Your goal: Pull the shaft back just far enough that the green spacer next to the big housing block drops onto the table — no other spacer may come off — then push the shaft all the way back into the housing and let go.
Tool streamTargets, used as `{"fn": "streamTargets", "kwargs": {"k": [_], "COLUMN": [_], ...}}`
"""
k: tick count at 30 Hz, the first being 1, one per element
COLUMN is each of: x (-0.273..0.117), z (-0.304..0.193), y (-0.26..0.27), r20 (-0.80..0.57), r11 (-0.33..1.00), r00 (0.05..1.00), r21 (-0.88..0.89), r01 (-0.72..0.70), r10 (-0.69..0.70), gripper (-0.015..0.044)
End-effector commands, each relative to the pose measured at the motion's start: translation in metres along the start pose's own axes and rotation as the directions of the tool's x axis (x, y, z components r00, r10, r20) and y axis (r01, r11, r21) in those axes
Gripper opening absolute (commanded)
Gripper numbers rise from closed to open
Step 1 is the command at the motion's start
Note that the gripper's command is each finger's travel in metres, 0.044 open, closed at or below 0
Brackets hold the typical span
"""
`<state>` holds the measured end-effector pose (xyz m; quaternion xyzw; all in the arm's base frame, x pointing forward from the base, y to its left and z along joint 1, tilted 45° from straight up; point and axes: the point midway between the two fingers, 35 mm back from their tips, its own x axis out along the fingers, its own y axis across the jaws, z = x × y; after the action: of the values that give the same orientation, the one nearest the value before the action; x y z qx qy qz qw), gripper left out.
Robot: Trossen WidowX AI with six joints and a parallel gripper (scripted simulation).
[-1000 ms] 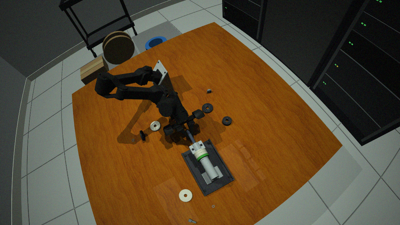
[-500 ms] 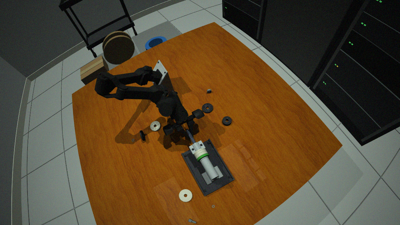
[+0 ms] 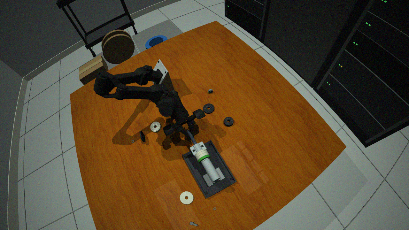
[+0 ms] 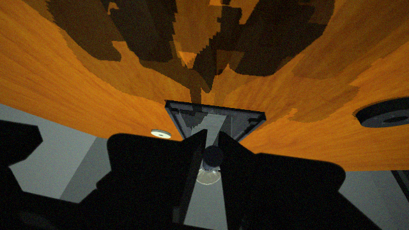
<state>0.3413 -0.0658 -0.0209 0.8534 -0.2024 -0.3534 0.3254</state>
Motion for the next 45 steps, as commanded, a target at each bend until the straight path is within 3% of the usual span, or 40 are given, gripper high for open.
{"fn": "streamTargets", "kwargs": {"k": [1, 45], "x": [-0.0011, -0.0046], "z": [0.0011, 0.0047], "y": [0.0001, 0.0000], "r20": [0.000, 0.000], "r11": [1.000, 1.000], "r00": [1.000, 1.000], "r21": [0.003, 0.002], "r01": [-0.001, -0.001], "r10": [0.001, 0.001], "gripper": [0.0000, 0.0000]}}
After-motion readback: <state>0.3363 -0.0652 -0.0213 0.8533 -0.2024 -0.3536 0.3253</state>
